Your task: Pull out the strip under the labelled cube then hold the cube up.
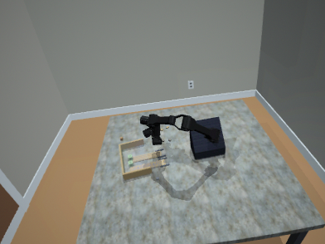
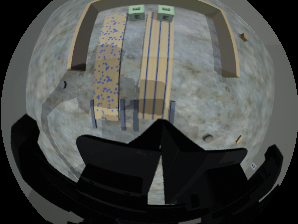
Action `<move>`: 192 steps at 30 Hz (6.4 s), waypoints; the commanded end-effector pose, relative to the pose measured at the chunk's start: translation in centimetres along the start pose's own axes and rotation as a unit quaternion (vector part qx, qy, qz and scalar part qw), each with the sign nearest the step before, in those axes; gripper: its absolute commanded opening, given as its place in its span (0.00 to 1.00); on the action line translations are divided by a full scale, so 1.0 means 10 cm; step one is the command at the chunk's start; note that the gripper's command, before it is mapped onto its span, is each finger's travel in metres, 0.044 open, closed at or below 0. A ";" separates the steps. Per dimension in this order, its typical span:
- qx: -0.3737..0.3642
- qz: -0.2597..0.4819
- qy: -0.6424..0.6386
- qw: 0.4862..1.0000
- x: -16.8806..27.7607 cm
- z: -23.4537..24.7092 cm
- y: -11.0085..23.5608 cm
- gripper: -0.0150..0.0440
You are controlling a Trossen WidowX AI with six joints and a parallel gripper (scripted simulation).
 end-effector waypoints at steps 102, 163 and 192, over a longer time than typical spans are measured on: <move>-0.012 0.079 0.023 0.997 0.09 0.07 -0.94 0.25; -0.012 0.080 0.022 0.996 0.40 -0.02 -0.94 0.25; -0.012 0.081 0.022 0.996 0.81 -0.11 -0.88 0.25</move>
Point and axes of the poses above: the point midway between the two fingers, 35 mm back from their tips, its own y axis back along the fingers, its own z axis across the jaws, x = y × z, the point moved 1 cm from there along y, back along the fingers, and after that the axes turned 6 degrees about -y, right-handed, at the moved point
